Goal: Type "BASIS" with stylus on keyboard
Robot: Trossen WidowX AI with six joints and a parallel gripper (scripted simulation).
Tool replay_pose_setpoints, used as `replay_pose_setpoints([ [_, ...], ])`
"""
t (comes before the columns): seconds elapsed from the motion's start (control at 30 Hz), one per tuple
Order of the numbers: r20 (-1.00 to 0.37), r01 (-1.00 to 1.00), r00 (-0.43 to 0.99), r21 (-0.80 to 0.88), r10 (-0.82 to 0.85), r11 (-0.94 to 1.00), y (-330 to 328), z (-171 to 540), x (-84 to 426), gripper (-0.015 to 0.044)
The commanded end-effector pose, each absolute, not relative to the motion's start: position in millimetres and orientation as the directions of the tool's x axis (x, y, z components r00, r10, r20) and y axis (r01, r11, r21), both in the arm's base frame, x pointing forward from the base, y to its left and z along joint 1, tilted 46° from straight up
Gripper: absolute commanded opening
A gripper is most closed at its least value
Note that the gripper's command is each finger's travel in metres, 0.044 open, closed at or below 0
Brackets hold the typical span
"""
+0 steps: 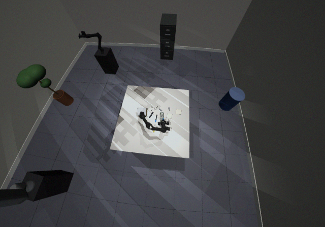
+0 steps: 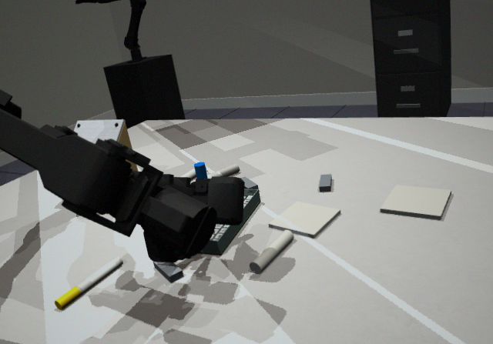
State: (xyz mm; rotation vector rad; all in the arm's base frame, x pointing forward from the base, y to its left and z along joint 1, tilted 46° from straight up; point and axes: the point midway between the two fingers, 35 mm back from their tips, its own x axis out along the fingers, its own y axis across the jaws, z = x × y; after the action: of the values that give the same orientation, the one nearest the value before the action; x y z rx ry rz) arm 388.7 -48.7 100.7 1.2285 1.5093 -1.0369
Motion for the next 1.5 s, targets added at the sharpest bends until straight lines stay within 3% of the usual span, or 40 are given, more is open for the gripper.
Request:
replay_pose_setpoints([
  [0.0, -0.97, 0.985, -0.099, -0.064, 0.223, 0.16, -50, 100, 389, 0.0081],
  [1.47, -0.97, 0.985, -0.099, -0.064, 0.222, 0.16, -62, 91, 391, 0.0081],
])
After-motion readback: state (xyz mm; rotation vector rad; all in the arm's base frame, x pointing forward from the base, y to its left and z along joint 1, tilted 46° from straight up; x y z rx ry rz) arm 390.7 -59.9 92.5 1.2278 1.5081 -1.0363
